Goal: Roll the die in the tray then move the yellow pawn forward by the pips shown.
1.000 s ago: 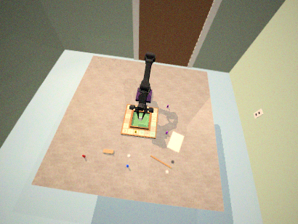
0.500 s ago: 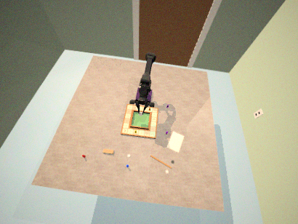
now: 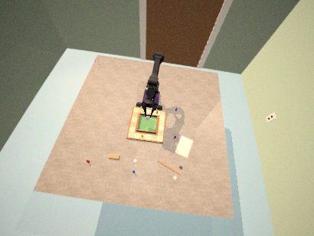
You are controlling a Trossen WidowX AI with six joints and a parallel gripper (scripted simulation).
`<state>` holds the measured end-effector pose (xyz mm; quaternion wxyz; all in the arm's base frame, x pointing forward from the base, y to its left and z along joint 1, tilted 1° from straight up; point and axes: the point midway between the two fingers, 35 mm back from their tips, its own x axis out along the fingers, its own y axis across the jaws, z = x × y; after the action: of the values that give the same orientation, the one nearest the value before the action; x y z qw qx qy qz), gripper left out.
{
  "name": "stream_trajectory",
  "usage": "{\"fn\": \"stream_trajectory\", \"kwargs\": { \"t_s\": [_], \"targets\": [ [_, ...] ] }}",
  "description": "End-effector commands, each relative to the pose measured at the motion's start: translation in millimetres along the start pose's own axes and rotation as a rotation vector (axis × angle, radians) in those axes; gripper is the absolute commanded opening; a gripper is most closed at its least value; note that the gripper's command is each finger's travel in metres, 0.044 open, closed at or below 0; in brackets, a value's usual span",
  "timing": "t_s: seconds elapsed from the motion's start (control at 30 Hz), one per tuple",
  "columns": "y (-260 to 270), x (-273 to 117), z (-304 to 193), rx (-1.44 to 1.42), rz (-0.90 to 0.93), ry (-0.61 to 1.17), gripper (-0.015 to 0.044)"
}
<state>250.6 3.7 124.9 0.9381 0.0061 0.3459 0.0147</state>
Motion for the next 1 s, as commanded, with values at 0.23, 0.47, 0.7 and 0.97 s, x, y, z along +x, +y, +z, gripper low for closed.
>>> {"fn": "stream_trajectory", "kwargs": {
  "t_s": [0.23,0.47,0.7,0.97],
  "targets": [
    [0,-26,30,-0.003,0.004,0.0,0.042],
    [0,-9,25,0.001,0.004,0.29,0.044],
    [0,11,15,-0.002,0.003,0.659,0.044],
    [1,19,15,-0.007,0.009,0.761,0.0414]
  ]
}}
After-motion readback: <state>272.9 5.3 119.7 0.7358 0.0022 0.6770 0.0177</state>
